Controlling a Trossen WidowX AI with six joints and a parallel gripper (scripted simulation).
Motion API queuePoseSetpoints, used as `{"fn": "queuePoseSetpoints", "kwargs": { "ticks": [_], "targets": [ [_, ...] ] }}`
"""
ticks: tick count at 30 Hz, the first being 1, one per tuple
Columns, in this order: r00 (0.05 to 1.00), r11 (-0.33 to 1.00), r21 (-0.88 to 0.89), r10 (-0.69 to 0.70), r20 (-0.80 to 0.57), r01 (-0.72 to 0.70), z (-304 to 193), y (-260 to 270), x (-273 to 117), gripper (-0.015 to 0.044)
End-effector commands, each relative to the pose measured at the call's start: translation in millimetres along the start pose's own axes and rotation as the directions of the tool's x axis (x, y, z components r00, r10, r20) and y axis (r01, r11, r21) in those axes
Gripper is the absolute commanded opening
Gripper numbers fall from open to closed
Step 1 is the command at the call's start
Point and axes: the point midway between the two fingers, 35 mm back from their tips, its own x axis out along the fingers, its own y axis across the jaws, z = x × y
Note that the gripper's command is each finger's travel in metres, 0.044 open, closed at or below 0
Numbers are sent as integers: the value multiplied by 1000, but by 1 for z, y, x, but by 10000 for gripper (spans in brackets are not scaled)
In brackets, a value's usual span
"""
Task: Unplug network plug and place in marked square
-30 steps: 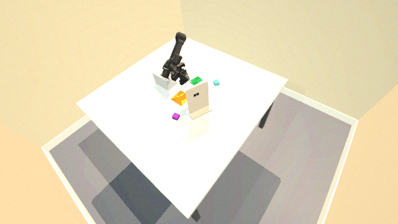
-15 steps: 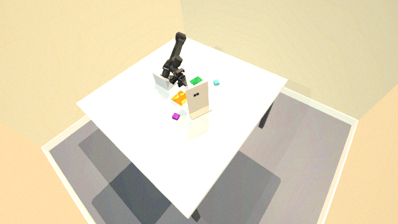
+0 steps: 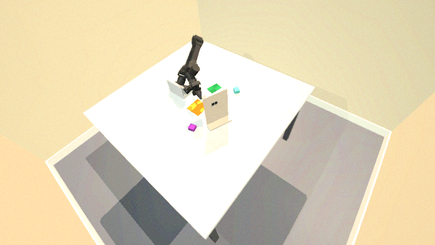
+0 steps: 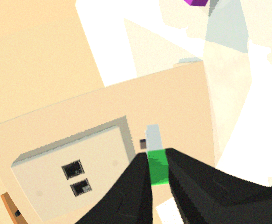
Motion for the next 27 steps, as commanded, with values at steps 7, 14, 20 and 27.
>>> {"fn": "queuePoseSetpoints", "kwargs": {
  "ticks": [7,14,20,27],
  "targets": [
    [987,989,32,-143,77,141,9,-24,-2,0],
    [960,968,65,-251,123,244,14,-43,-8,0],
    [926,939,97,-343,156,331,17,-59,-16,0],
    [874,893,136,-448,186,429,18,-78,-28,0]
  ]
}}
